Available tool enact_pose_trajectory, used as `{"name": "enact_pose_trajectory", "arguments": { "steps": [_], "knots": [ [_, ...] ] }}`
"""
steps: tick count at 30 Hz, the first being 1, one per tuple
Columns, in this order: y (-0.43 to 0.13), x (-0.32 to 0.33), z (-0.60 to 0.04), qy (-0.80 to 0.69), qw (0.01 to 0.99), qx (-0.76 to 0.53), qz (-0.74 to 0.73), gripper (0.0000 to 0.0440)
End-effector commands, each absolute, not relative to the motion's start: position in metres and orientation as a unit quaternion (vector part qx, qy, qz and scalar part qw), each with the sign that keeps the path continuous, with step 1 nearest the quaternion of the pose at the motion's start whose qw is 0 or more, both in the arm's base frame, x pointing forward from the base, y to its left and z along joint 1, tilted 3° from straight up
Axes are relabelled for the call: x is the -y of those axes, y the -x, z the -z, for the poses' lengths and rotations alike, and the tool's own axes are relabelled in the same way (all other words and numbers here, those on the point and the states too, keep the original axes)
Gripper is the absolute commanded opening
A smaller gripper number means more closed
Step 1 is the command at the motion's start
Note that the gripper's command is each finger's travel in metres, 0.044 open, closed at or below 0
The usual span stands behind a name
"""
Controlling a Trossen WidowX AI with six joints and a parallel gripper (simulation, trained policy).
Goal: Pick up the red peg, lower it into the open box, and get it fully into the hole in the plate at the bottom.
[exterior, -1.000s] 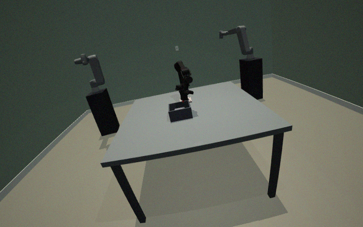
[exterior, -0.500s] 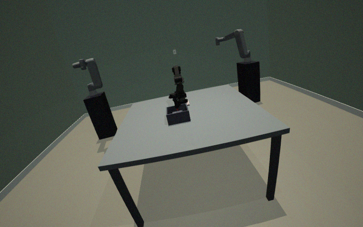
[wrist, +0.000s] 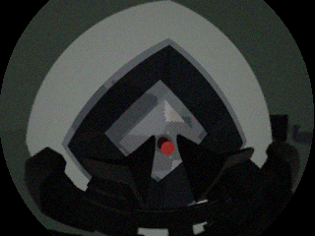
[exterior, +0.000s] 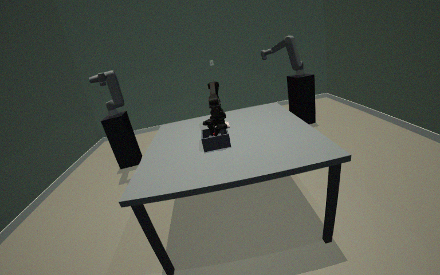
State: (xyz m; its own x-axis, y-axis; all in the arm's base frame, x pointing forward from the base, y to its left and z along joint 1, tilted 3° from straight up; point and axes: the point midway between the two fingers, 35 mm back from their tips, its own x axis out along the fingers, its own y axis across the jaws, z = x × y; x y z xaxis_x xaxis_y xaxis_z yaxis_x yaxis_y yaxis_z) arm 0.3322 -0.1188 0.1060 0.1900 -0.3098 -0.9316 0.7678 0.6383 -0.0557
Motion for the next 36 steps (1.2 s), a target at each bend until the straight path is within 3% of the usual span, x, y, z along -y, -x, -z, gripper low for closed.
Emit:
{"name": "enact_pose_trajectory", "arguments": {
  "steps": [1,36],
  "knots": [
    [-0.335,0.122,-0.104,-0.215,0.74,-0.53,0.355,0.0153],
    [-0.391,0.111,-0.181,-0.253,0.673,-0.616,0.322,0.0185]
  ]
}}
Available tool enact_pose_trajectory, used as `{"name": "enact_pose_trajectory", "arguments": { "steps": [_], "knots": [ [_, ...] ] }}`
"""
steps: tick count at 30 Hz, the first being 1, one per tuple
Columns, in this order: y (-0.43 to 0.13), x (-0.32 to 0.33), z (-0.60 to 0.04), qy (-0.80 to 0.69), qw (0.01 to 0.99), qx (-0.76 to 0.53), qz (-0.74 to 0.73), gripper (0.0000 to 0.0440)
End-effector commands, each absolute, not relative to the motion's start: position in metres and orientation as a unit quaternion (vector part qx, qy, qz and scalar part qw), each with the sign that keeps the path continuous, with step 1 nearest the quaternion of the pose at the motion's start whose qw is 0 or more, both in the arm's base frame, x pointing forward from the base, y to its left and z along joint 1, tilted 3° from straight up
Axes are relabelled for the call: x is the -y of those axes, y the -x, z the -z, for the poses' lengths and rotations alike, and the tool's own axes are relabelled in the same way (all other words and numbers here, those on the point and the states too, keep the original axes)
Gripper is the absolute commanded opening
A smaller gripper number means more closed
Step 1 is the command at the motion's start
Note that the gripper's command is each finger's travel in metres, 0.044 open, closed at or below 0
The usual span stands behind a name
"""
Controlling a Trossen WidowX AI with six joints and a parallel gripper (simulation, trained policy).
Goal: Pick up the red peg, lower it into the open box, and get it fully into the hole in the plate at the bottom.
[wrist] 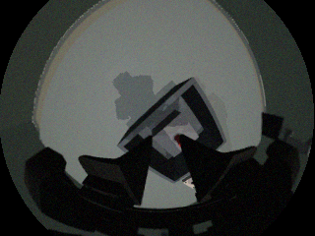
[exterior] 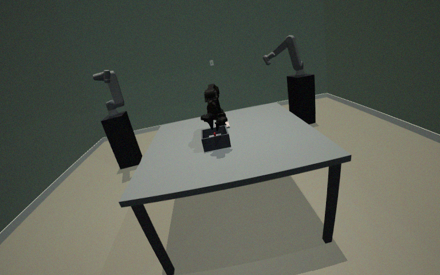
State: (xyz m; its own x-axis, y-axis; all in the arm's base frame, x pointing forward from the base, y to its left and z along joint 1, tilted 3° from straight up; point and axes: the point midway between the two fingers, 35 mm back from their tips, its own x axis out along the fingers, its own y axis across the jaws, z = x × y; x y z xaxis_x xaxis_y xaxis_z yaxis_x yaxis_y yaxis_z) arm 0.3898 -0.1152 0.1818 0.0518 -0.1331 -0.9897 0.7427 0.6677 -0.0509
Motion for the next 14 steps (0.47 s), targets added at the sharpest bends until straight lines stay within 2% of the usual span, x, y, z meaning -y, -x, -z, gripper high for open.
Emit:
{"name": "enact_pose_trajectory", "arguments": {
  "steps": [1,14],
  "knots": [
    [-0.391,0.11,-0.183,-0.254,0.67,-0.619,0.322,0.0186],
    [-0.415,0.103,-0.183,-0.257,0.678,-0.605,0.33,0.0197]
  ]
}}
